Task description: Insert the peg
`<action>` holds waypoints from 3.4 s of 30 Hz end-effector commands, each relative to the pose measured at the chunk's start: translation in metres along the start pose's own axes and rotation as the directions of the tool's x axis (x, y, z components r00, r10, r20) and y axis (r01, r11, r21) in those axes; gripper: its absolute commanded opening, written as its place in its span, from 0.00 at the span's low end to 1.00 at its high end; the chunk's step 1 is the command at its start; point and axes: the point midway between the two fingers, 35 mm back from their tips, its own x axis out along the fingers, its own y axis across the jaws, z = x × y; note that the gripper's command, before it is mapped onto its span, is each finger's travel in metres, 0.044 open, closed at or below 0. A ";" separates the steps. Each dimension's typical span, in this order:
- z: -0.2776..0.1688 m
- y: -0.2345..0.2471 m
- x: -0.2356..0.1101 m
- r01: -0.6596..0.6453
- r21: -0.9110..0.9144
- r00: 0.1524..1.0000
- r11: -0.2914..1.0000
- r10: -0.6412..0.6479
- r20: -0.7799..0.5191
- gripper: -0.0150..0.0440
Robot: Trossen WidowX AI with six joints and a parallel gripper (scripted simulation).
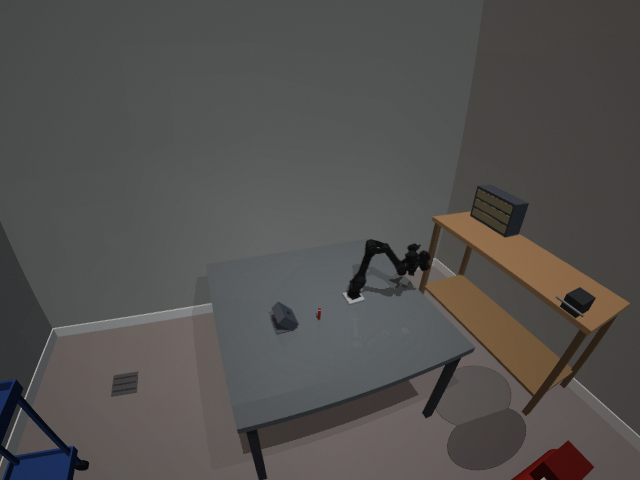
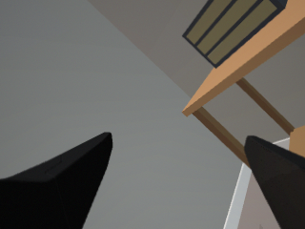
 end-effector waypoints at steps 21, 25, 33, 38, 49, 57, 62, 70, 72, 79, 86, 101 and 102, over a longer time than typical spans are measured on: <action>0.067 -0.033 -0.067 0.189 -0.094 0.965 0.977 -0.167 0.201 1.00; 0.080 -0.045 -0.085 0.263 -0.130 0.944 0.956 -0.227 0.242 1.00; 0.105 -0.066 -0.125 0.414 -0.192 0.884 0.890 -0.343 0.316 1.00; 0.118 -0.078 -0.152 0.507 -0.225 0.837 0.832 -0.414 0.357 1.00; 0.141 -0.099 -0.217 0.695 -0.273 0.706 0.665 -0.560 0.435 1.00; 0.152 -0.100 -0.263 0.775 -0.218 0.614 0.593 -0.624 0.483 1.00; 0.155 -0.103 -0.285 0.819 -0.217 0.561 0.532 -0.662 0.497 1.00; 0.158 -0.109 -0.338 0.901 -0.225 0.434 0.372 -0.742 0.511 1.00; 0.158 -0.109 -0.351 0.916 -0.228 0.401 0.330 -0.760 0.512 1.00; 0.155 -0.109 -0.397 0.953 -0.240 0.284 0.183 -0.815 0.505 1.00; 0.148 -0.104 -0.442 0.970 -0.239 0.169 0.054 -0.856 0.489 1.00; 0.119 -0.084 -0.531 0.938 -0.285 -0.071 -0.198 -0.912 0.403 1.00; 0.117 -0.082 -0.537 0.933 -0.289 -0.086 -0.212 -0.914 0.396 1.00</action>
